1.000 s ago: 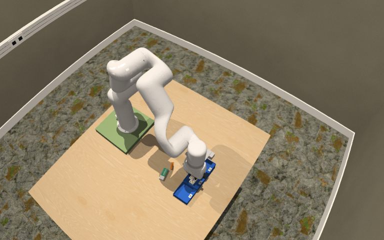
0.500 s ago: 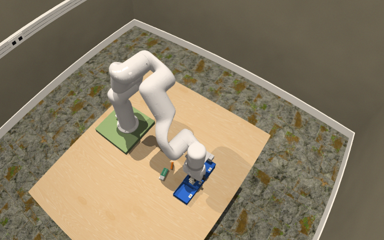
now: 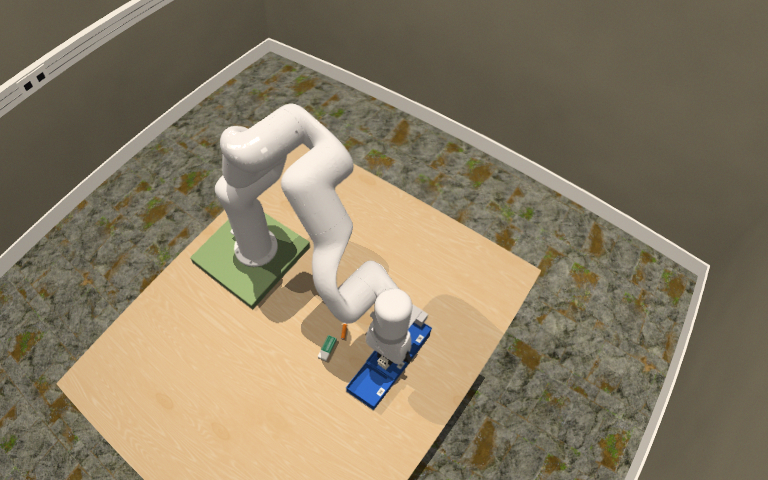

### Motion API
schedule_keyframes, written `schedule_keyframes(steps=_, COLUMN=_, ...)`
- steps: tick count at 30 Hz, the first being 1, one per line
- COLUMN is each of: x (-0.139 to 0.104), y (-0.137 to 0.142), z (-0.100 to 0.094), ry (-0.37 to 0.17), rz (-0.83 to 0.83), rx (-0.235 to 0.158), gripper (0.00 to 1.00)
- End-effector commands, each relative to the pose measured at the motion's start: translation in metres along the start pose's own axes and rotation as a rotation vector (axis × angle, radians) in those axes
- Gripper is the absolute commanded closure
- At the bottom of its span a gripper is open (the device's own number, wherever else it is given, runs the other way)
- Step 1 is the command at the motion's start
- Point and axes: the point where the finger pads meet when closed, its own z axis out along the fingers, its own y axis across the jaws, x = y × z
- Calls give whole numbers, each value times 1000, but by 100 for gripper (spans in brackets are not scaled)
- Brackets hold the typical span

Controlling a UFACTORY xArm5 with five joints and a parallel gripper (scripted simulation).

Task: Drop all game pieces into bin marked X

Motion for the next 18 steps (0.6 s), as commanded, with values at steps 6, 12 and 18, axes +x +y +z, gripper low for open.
schedule_keyframes(steps=6, x=0, y=1, z=-1, ry=0, rz=0, rx=-4, gripper=67)
schedule_keyframes(steps=12, x=0, y=1, z=-1, ry=0, rz=0, rx=-4, gripper=67)
schedule_keyframes(steps=18, x=0, y=1, z=-1, ry=0, rz=0, rx=-4, gripper=67)
